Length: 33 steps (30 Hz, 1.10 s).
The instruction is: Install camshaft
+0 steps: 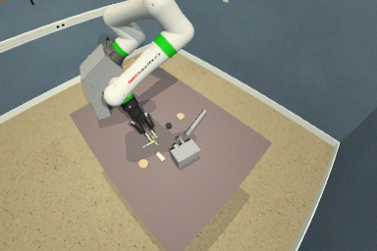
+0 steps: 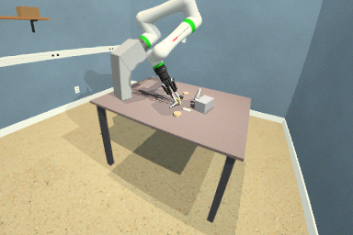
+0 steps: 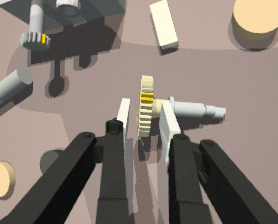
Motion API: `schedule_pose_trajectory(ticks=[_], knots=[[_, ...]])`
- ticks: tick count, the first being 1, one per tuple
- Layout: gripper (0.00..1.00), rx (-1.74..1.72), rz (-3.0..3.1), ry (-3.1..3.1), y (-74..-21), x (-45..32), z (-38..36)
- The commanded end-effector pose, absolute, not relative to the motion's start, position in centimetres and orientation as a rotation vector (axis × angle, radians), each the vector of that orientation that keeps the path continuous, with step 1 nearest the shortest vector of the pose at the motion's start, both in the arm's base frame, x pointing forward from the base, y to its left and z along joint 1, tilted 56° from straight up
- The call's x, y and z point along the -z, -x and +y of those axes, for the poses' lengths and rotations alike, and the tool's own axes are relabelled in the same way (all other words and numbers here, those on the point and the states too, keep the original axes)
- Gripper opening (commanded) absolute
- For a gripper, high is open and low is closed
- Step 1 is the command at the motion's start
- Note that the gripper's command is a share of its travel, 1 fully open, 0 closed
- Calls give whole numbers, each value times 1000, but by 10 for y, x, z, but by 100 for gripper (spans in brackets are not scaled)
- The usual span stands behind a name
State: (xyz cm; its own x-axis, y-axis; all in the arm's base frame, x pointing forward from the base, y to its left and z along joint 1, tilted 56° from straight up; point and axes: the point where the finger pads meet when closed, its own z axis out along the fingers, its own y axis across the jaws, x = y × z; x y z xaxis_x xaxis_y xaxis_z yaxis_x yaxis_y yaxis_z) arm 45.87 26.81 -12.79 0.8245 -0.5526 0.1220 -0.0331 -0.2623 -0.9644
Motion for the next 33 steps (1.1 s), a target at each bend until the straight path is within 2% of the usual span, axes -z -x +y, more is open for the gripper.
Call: schedule_pose_trajectory(ticks=[1,10,11,33], knots=[[29,529,450,1784,-459,128,268],[29,529,450,1784,-459,128,268],[14,529,450,1784,-459,128,268],[14,529,450,1784,-459,128,268]])
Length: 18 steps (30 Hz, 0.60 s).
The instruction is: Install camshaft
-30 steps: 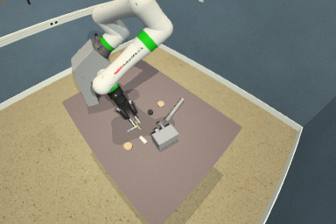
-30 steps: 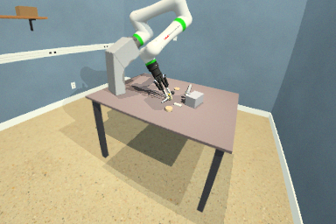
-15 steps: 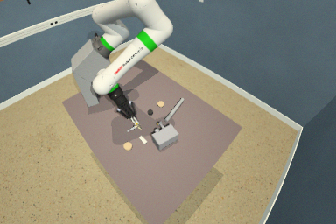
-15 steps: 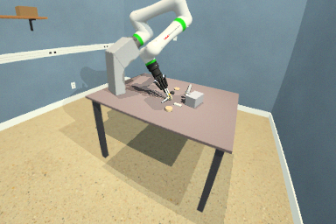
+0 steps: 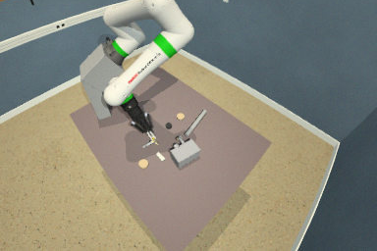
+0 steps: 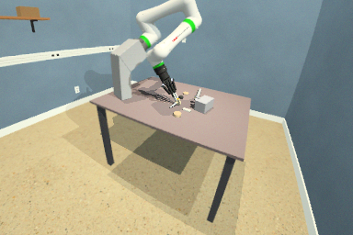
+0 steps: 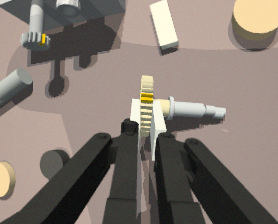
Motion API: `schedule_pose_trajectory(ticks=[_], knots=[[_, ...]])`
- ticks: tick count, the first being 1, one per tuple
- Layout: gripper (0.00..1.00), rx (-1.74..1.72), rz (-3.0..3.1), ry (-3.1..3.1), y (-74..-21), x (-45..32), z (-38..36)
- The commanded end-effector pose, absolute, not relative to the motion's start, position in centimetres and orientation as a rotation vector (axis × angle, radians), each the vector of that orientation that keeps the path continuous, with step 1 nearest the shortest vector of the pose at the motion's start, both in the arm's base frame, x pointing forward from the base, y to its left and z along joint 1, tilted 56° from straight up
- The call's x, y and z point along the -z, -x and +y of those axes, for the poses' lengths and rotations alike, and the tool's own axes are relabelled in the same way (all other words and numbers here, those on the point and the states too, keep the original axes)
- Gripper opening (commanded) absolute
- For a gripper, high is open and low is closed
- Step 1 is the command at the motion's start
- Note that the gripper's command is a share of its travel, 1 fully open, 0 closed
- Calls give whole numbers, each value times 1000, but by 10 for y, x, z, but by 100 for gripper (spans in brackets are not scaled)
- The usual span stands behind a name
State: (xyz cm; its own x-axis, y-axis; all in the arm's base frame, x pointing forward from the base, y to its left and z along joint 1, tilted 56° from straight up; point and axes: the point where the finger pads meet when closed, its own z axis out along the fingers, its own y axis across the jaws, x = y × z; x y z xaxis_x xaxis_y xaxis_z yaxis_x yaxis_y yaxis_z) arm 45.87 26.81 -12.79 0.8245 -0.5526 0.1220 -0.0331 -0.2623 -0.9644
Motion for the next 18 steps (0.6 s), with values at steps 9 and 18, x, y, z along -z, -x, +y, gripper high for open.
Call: schedule_pose_trajectory(ticks=[9,18], knots=[[14,529,450,1784,-459,128,268],[14,529,450,1784,-459,127,266]])
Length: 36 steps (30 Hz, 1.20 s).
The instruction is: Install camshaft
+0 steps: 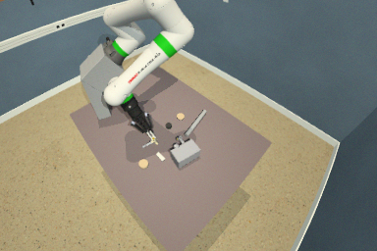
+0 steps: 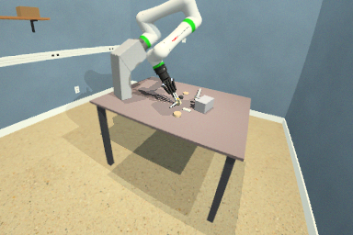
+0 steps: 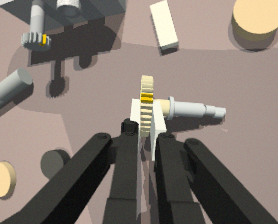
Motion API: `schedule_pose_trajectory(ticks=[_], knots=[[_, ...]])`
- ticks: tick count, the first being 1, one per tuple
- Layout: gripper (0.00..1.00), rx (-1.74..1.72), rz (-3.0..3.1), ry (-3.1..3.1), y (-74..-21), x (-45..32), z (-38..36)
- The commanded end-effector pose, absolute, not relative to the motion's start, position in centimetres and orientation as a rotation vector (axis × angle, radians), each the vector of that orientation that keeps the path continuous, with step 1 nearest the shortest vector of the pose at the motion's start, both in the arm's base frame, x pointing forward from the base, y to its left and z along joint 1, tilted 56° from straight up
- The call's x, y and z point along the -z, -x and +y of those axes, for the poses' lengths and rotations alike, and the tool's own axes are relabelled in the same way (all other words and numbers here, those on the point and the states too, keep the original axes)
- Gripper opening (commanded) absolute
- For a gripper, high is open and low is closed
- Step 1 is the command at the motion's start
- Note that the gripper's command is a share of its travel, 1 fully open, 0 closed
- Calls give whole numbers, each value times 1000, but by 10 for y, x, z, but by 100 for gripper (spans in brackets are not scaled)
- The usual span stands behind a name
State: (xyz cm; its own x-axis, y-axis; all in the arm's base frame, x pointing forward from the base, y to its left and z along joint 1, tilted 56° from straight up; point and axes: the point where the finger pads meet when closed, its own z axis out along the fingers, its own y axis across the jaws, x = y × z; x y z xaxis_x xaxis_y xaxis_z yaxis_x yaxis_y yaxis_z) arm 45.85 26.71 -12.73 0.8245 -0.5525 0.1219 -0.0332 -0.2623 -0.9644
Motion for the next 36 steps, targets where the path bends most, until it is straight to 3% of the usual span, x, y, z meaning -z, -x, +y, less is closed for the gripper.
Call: schedule_pose_trajectory(ticks=[1,36], knots=[[14,529,450,1784,-459,126,265],[14,529,450,1784,-451,90,211]])
